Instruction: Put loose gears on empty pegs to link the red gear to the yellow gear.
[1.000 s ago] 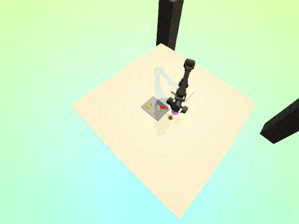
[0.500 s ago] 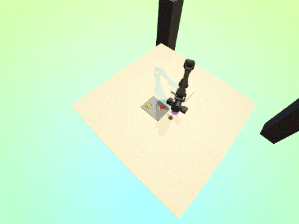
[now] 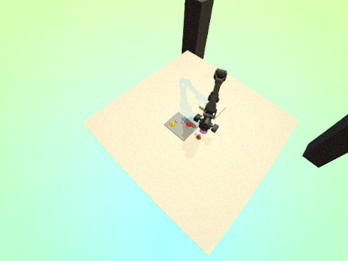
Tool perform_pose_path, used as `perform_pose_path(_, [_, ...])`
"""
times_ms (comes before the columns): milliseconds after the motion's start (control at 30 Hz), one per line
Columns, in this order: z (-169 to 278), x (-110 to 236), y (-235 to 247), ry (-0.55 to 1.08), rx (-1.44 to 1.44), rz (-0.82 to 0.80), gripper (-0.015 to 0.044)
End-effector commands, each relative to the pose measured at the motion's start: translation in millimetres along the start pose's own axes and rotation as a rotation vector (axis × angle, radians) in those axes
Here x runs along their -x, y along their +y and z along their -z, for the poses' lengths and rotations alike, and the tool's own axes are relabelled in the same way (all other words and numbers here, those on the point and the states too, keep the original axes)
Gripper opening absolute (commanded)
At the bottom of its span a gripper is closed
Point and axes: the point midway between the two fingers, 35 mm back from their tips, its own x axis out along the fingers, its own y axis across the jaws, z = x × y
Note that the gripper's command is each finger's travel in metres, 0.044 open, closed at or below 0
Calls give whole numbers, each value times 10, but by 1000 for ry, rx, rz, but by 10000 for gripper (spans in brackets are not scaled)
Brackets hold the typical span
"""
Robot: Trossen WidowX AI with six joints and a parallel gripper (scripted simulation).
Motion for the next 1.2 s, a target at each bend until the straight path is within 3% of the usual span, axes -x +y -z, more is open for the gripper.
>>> perform_pose_path(0, [-16,49,-1,-2,-4,1,0])
perform_pose_path(1167, [-95,844,-23,-2,-4,1,0])
